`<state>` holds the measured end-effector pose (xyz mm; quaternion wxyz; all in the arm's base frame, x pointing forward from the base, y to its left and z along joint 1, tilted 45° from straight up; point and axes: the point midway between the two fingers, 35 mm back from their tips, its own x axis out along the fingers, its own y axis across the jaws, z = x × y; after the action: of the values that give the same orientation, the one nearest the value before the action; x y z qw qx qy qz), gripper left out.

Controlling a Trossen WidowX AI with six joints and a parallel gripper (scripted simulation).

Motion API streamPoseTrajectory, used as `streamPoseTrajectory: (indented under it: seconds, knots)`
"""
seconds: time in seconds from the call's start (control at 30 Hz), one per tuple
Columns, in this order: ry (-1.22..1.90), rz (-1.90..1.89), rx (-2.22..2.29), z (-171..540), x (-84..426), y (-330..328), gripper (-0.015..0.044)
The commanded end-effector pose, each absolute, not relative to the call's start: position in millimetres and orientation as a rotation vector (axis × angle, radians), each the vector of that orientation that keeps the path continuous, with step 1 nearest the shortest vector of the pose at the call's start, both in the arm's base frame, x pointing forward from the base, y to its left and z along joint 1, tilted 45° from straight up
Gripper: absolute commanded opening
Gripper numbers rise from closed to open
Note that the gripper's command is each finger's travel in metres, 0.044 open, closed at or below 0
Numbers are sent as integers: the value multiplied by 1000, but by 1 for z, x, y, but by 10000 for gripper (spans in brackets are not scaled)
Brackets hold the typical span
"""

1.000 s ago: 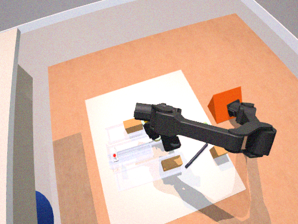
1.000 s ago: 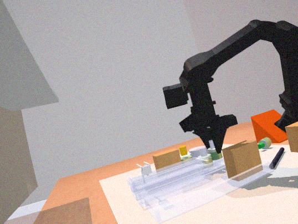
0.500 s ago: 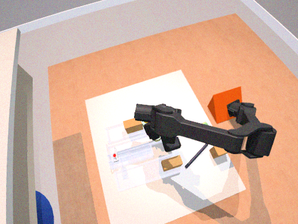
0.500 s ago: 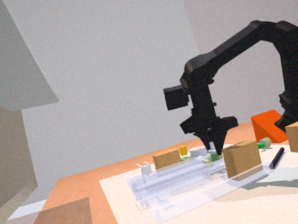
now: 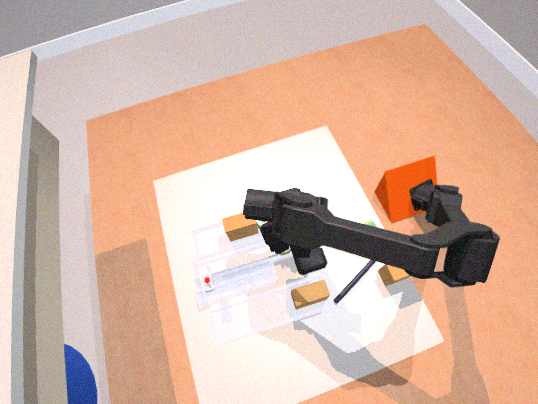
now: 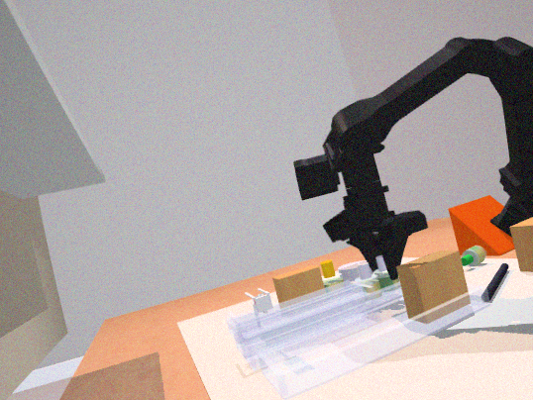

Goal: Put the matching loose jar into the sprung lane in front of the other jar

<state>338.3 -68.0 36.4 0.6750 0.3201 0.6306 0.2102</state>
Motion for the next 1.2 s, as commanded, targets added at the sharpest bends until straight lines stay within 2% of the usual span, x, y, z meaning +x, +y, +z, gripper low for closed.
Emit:
streamPoseTrajectory:
  seconds: [0.0, 1.17]
  knots:
    - [1407, 481, 722, 37, 341, -65, 0]
    - [1407, 481, 722, 37, 337, -64, 0]
